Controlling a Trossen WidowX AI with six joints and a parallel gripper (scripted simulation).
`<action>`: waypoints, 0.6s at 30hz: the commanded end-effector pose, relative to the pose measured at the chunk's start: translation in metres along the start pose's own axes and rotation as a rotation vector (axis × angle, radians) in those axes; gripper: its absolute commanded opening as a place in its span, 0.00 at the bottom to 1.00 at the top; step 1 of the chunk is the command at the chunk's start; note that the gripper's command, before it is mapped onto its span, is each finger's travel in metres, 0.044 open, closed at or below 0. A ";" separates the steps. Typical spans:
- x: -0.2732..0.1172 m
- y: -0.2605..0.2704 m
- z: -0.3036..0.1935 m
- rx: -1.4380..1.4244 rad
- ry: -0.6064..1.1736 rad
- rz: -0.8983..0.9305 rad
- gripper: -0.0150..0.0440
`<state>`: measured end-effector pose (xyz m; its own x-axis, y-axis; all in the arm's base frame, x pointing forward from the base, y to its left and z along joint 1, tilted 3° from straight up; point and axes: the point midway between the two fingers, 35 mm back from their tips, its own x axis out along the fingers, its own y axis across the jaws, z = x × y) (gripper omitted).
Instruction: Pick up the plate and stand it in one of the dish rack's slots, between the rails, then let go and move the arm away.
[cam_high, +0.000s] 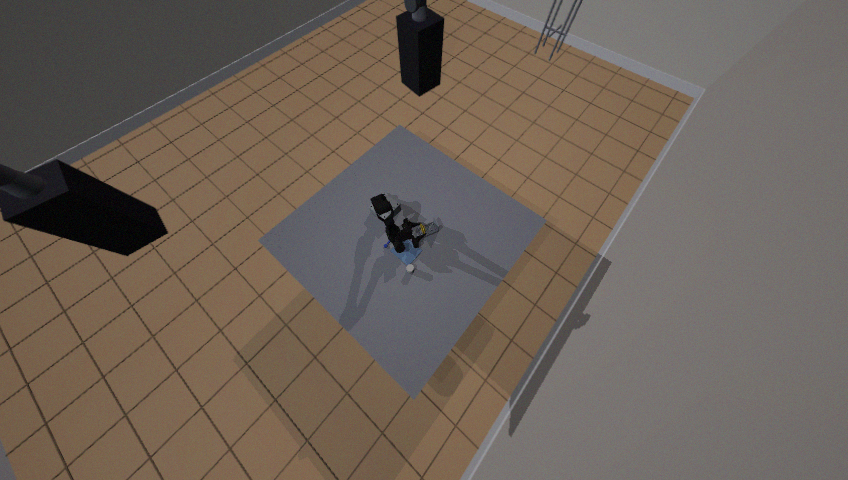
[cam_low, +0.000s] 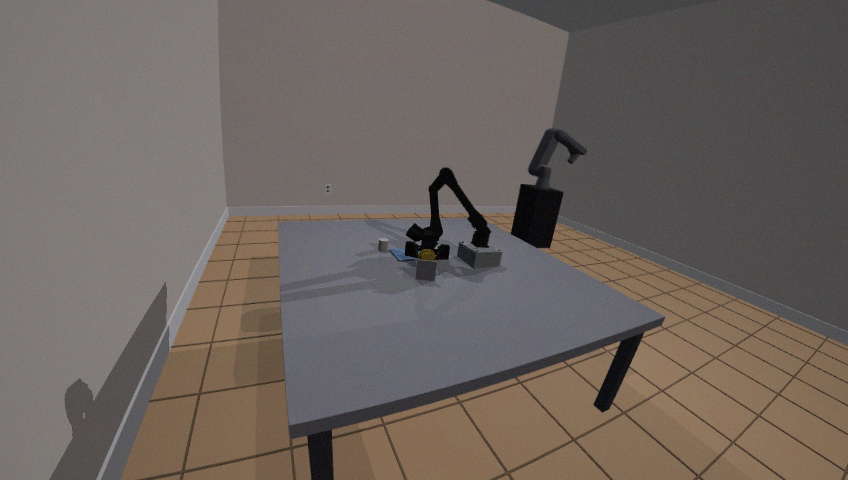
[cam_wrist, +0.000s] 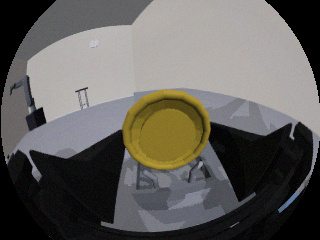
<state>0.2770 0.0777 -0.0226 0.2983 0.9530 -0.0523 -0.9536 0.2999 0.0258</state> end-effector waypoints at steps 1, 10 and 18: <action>0.000 0.000 0.000 0.000 0.000 0.000 0.70; 0.000 0.000 0.000 0.000 0.000 0.000 0.93; 0.000 -0.003 0.014 -0.001 0.000 0.001 0.93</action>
<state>0.2775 0.0777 -0.0200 0.2980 0.9531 -0.0523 -0.9536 0.2997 0.0299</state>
